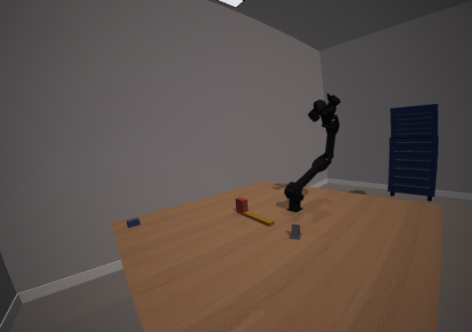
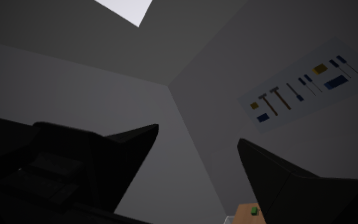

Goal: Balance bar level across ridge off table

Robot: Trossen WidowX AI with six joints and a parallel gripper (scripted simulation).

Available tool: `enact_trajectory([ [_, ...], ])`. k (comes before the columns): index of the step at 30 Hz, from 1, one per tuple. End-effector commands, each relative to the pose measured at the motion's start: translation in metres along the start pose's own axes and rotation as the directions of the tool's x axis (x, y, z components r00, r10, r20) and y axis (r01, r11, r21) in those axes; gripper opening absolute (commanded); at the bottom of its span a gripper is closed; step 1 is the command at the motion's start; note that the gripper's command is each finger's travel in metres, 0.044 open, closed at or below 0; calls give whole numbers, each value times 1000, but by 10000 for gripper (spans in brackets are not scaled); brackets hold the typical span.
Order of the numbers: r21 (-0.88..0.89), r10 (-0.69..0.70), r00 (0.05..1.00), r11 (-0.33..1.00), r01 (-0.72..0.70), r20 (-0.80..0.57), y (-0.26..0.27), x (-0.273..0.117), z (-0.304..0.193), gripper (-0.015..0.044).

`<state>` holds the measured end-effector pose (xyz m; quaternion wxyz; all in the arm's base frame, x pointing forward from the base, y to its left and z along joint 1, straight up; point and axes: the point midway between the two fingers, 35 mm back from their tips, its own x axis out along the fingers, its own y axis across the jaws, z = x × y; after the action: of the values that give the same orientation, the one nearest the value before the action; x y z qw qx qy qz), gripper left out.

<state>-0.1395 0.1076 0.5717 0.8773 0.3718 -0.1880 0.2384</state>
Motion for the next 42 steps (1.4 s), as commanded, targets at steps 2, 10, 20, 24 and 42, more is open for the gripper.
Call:
enact_trajectory([
  [2, -8, -9, 1000, 1000, 9, -2, -2, 3, 1, 348],
  [10, -153, -158, 987, 977, 151, -32, -46, 51, 10, 315],
  [20, -148, -269, 962, 954, 261, -43, -85, 80, 14, 315],
  [24, -184, -325, 943, 934, 307, -74, -109, 96, 13, 315],
  [42, -532, -588, 783, 738, 416, -203, -219, 149, -1, 315],
])
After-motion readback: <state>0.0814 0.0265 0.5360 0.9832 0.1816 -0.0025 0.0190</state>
